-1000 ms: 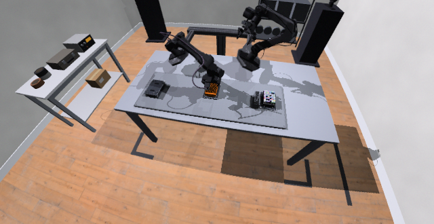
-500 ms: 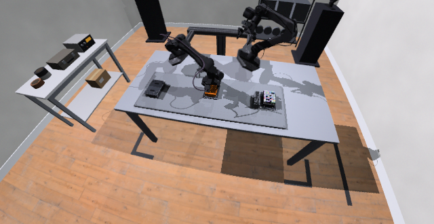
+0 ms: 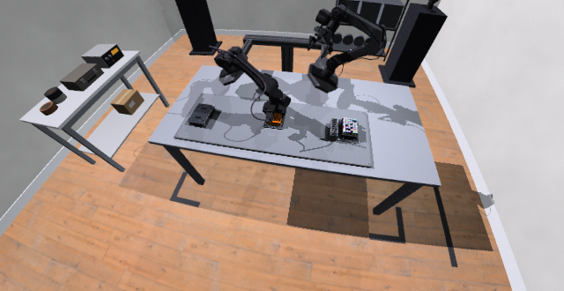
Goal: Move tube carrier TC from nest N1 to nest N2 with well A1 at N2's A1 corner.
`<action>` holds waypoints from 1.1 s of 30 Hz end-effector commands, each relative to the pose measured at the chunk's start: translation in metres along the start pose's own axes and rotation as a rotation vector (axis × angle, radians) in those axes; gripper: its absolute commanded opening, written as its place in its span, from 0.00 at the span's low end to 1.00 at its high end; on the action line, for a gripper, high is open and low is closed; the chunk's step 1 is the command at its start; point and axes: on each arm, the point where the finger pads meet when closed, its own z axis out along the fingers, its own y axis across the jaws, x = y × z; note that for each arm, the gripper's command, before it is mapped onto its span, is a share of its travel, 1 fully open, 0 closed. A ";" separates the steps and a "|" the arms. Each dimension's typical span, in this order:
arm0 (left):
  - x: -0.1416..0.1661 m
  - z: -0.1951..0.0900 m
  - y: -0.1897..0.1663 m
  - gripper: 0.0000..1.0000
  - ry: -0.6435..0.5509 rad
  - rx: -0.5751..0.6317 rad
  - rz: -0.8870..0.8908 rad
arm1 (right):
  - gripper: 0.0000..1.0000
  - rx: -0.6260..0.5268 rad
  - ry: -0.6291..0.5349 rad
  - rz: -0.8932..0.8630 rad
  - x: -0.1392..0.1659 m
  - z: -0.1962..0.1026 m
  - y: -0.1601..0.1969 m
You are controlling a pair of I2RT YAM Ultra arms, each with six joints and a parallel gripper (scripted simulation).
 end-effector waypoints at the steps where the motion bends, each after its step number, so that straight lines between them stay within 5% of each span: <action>1: -0.004 -0.003 0.003 1.00 -0.023 0.000 -0.001 | 0.96 -0.015 -0.031 -0.008 -0.002 -0.005 0.004; 10: -0.004 -0.003 0.003 1.00 -0.023 0.000 -0.001 | 0.83 -0.018 -0.022 -0.002 -0.002 -0.008 0.005; 14: -0.004 -0.003 0.003 1.00 -0.023 0.000 -0.001 | 0.38 -0.018 -0.022 -0.002 -0.002 -0.008 0.005; 16: -0.004 -0.003 0.003 1.00 -0.023 0.000 -0.001 | 0.38 -0.018 -0.022 -0.002 -0.002 -0.008 0.005; 20: -0.004 -0.003 0.003 1.00 -0.023 0.000 -0.001 | 0.83 -0.017 -0.023 -0.002 -0.001 -0.021 0.004; 27: -0.004 -0.003 0.003 1.00 -0.023 0.000 -0.001 | 0.84 -0.031 -0.020 0.002 -0.001 -0.084 0.006; 33: -0.004 -0.003 0.003 1.00 -0.023 0.000 -0.001 | 0.84 -0.031 -0.020 0.002 0.000 -0.106 0.005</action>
